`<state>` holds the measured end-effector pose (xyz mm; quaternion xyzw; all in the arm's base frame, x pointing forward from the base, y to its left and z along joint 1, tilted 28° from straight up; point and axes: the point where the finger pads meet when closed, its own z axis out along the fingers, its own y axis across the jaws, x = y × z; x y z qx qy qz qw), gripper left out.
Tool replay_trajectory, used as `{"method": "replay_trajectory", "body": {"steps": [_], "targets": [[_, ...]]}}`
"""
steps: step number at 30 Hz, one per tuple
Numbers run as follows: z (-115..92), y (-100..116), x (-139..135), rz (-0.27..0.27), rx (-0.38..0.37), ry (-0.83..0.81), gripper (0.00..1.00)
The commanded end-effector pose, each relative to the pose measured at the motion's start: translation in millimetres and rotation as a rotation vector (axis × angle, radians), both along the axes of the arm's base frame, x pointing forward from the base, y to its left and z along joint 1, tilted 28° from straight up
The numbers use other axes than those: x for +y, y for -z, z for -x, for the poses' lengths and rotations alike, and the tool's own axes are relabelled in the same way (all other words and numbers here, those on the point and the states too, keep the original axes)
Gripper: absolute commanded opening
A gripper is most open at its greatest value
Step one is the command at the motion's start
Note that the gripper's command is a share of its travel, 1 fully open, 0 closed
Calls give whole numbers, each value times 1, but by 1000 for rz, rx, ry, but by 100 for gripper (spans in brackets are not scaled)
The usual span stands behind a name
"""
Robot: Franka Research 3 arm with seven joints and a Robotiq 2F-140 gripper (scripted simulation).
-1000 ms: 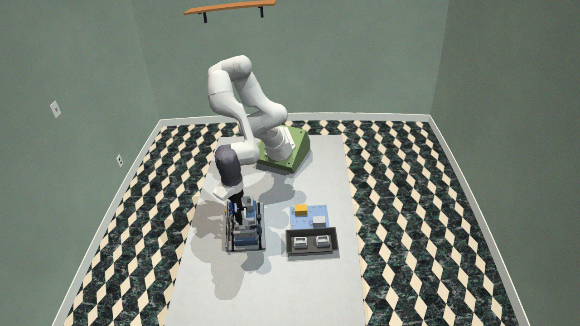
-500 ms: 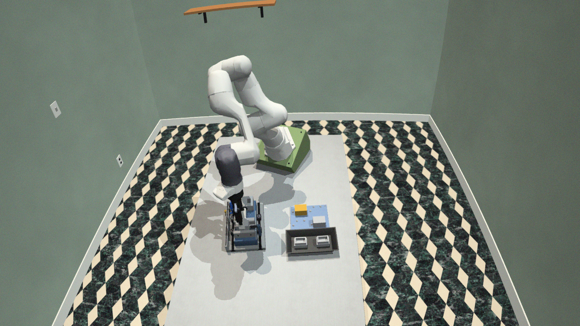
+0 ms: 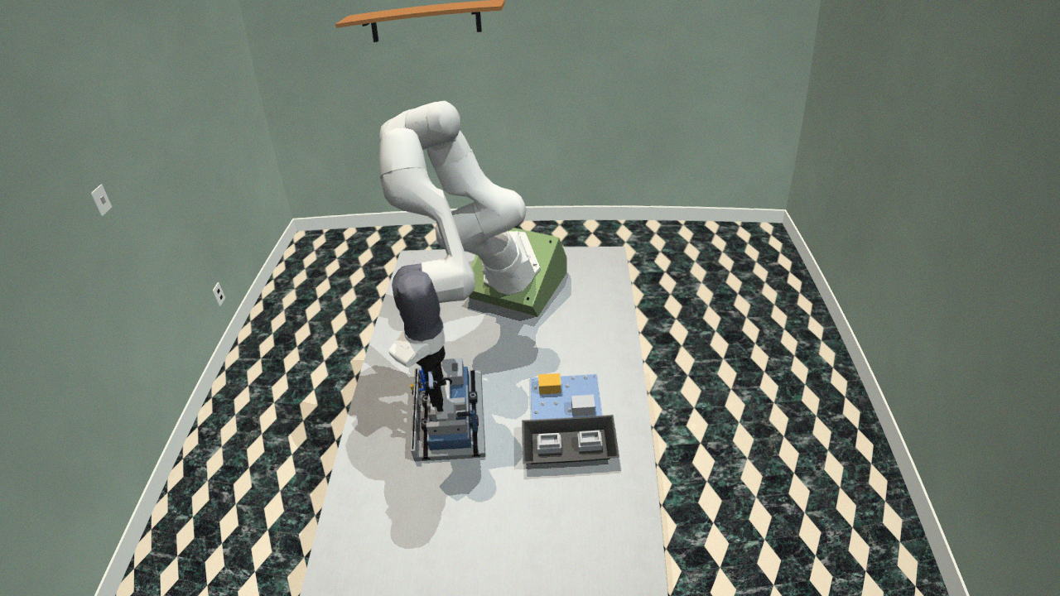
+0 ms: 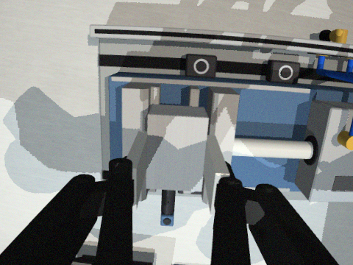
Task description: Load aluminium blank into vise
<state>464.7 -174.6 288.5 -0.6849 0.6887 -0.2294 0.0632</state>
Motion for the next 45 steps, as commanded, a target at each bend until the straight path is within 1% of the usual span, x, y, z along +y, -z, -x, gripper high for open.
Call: {"method": "replay_trajectory", "body": {"steps": [1,45], "targets": [[-1,-1,-1,-1,-5,4,0],[-3,0,4,0,-5,2,0]]}}
